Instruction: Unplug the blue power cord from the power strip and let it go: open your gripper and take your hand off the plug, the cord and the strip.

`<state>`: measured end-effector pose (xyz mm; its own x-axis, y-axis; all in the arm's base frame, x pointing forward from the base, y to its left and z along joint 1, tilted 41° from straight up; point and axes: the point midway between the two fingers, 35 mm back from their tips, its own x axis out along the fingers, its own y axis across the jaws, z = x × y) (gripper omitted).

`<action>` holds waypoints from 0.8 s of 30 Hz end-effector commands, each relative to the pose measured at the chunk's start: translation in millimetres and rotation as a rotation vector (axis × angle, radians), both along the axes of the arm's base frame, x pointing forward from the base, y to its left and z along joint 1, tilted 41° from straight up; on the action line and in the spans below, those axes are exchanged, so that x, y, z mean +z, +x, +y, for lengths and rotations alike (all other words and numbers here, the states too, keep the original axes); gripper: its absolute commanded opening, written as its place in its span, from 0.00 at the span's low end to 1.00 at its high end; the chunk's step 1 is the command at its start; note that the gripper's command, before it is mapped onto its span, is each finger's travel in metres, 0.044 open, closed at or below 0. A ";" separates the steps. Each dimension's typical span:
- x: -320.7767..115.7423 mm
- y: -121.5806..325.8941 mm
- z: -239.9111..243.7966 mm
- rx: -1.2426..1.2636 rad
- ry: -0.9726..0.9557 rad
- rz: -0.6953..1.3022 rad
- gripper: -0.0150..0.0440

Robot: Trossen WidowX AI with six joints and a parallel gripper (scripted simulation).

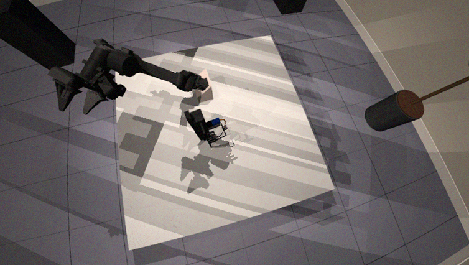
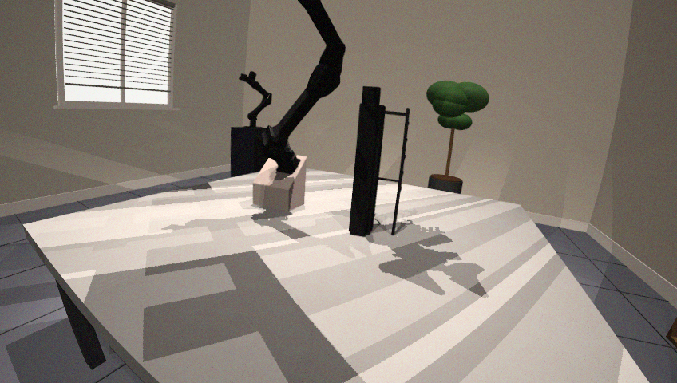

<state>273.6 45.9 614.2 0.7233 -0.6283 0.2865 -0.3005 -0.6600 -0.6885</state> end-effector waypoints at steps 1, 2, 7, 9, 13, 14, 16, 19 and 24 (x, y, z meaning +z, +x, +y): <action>0.2 -0.4 0.0 0.002 0.002 -0.003 0.89; 0.9 -1.7 0.2 0.008 0.007 -0.010 0.84; 11.0 -21.4 -0.2 0.090 0.092 -0.121 0.62; 19.1 -36.8 -8.8 0.124 0.146 -0.196 0.53; 29.2 -55.6 -15.0 0.180 0.193 -0.277 0.53; 31.8 -59.8 -15.1 0.197 0.199 -0.292 0.53; 38.2 -70.9 -16.2 0.239 0.214 -0.332 0.53; 47.5 -88.2 -20.0 0.303 0.242 -0.394 0.53; 60.1 -114.7 -32.0 0.398 0.295 -0.495 0.53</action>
<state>177.0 28.6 667.7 0.7554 -0.4561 0.4705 0.2474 -0.4664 -0.8493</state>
